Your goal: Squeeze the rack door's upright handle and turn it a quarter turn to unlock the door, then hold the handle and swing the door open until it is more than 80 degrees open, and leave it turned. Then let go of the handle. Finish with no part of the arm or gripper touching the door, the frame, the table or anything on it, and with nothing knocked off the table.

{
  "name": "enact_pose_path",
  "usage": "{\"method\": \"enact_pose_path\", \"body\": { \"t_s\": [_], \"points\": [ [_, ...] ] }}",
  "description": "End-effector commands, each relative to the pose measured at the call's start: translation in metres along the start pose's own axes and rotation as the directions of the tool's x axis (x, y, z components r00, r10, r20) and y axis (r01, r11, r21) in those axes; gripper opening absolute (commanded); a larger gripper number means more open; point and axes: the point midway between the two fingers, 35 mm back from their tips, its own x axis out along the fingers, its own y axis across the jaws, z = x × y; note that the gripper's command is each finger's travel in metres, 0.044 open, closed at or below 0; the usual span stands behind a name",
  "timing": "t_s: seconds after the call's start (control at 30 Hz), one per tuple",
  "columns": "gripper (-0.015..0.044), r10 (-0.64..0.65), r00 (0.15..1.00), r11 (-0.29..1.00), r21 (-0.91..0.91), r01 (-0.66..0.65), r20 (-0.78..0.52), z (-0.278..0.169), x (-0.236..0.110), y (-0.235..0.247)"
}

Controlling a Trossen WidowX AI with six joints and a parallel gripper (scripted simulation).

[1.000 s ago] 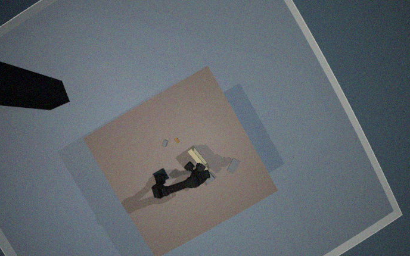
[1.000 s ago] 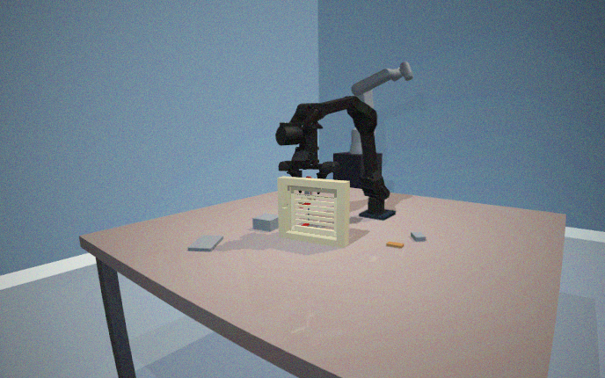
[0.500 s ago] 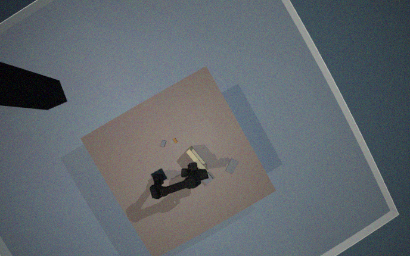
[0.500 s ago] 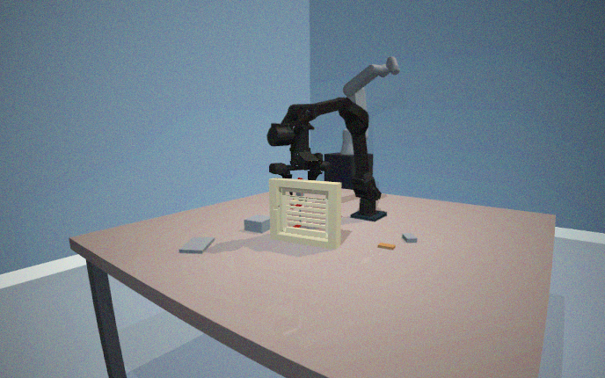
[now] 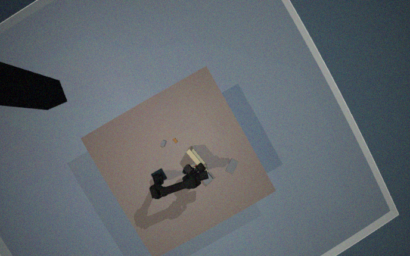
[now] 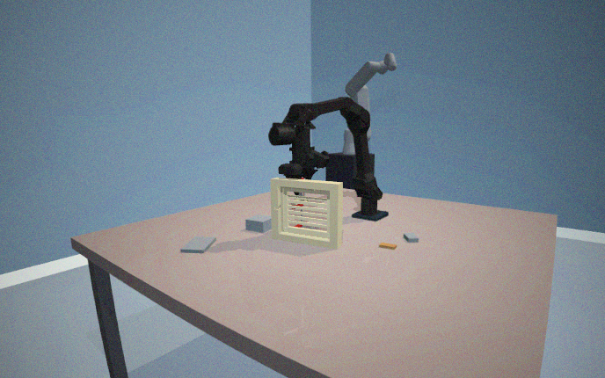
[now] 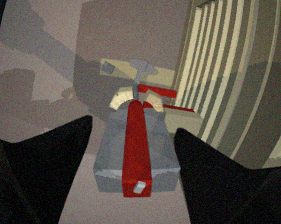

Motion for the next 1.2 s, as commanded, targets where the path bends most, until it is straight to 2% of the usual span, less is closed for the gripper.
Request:
{"method": "enact_pose_path", "body": {
  "t_s": [0.0,0.2,1.17],
  "points": [
    [0.0289,-0.005,1.000,0.987,-0.159,0.005,0.000,0.0001,-0.0011,-0.0006],
    [0.0289,-0.005,1.000,0.986,-0.167,0.005,0.000,0.0001,-0.0011,-0.0006],
    [0.0095,-0.005,1.000,0.986,-0.167,0.005,0.000,0.0001,-0.0011,-0.0006]
  ]
}}
